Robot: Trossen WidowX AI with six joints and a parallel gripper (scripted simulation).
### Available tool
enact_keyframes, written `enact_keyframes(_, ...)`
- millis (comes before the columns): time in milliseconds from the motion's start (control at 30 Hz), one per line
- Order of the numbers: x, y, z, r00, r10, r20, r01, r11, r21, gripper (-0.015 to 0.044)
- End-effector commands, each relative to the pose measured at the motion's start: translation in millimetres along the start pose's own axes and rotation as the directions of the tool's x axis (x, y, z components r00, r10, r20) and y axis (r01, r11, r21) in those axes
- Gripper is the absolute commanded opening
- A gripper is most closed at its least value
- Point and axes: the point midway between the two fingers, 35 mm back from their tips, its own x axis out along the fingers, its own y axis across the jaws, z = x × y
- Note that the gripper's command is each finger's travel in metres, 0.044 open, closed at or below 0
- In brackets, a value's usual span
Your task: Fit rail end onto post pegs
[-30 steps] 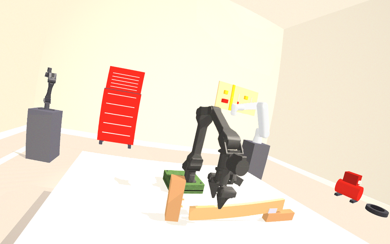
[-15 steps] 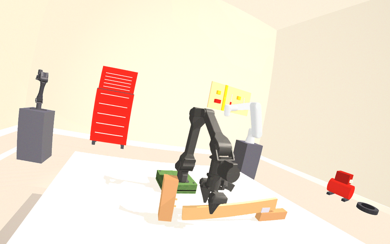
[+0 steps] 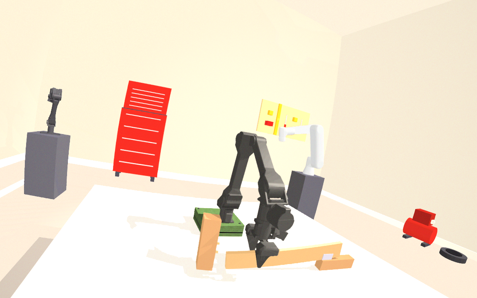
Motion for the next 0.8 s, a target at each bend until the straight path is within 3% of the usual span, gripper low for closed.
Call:
enact_keyframes(0, 10.4, 2.3, -1.1, 1.000, 0.011, -0.007, -0.011, 1.000, -0.001, 0.0440)
enact_keyframes(167, 16.0, 2.9, -1.3, 1.000, 0.011, -0.007, -0.011, 1.000, -0.001, 0.0440)
enact_keyframes(667, 16.0, 2.9, -1.3, 1.000, 0.011, -0.007, -0.011, 1.000, -0.001, 0.0046)
enact_keyframes(767, 16.0, 2.9, -1.3, 1.000, 0.011, -0.007, -0.011, 1.000, -0.001, 0.0026)
